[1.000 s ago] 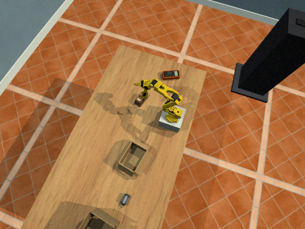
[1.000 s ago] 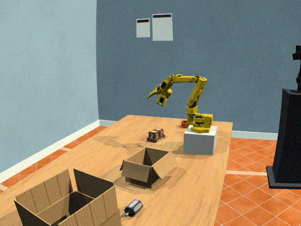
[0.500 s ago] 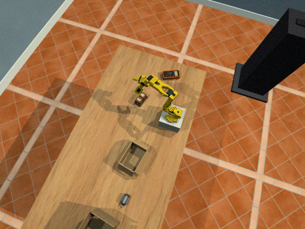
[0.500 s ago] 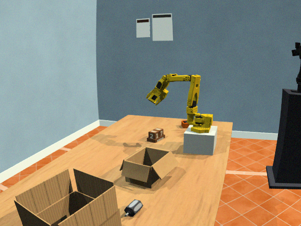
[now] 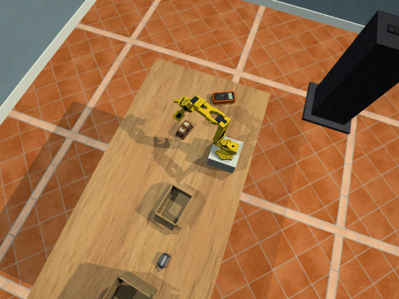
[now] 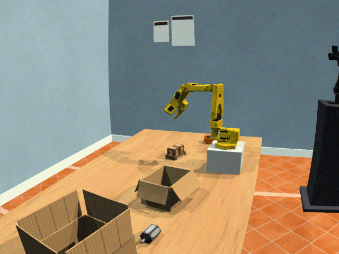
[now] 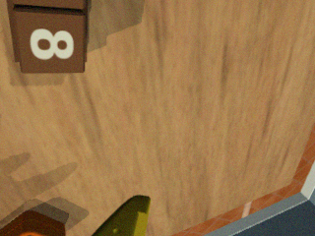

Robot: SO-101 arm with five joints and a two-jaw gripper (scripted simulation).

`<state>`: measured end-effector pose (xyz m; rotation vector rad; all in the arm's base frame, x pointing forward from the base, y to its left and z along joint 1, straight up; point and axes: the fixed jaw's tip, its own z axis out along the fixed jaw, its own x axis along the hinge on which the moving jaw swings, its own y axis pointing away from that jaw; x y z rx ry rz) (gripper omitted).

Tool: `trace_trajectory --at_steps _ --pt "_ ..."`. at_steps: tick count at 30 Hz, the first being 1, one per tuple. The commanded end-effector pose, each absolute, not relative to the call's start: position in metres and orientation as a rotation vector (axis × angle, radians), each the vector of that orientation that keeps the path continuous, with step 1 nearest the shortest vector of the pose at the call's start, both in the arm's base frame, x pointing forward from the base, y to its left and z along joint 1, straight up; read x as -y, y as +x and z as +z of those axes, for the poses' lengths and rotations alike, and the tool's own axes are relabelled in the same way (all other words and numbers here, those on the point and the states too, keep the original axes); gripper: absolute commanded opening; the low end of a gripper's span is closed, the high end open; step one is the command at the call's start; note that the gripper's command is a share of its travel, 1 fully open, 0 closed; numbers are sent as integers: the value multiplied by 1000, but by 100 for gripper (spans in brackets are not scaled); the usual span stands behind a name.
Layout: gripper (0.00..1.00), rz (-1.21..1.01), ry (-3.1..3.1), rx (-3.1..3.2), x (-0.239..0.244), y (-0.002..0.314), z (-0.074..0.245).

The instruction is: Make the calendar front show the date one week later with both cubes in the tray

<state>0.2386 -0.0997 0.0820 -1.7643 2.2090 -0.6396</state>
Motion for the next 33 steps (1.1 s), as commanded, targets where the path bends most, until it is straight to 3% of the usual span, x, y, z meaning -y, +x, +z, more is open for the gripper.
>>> trace_trajectory --at_steps 1,10,27,33 --pt "35 -624 -1743 -2234 102 238 81" --pt "35 -590 -1756 -2251 101 237 75" --pt "35 -103 -1908 -2447 88 206 -8" --pt "35 2 -1933 -2478 84 196 -23"
